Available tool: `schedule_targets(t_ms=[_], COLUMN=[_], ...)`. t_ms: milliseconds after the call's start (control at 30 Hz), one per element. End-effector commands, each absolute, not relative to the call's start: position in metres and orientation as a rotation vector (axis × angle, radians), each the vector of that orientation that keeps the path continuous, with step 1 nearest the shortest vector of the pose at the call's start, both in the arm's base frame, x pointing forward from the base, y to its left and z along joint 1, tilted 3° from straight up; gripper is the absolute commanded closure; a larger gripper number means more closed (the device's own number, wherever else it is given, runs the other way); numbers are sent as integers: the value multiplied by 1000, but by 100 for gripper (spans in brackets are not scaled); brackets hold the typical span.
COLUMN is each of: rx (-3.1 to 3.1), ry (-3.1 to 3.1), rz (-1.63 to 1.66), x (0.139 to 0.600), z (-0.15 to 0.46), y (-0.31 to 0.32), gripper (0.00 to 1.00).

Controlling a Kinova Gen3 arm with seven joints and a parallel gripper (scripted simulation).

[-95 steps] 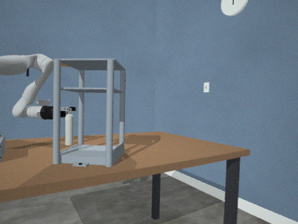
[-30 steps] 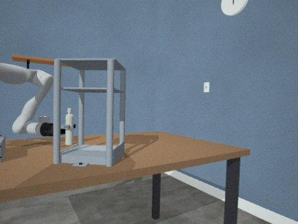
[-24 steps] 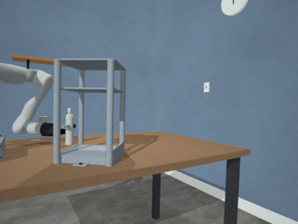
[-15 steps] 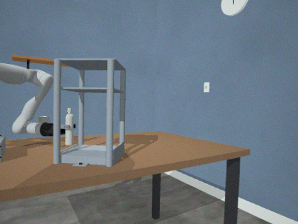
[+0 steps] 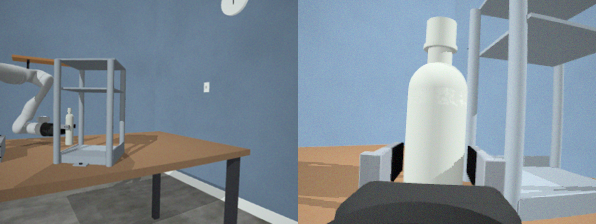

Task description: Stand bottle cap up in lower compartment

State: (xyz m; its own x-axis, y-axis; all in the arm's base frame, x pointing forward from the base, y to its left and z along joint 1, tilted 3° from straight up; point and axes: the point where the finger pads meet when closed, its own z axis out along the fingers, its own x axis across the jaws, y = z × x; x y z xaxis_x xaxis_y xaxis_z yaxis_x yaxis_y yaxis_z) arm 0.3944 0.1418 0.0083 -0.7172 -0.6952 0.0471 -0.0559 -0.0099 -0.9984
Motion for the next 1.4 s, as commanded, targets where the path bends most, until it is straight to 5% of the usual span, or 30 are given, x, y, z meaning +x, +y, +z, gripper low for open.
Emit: schedule_targets(t_ms=[0, 1367], rx=[-775, -775], ry=[1799, 1799], rz=[-1776, -1776], x=[395, 395], z=[9, 14], y=[142, 142], gripper=[100, 100])
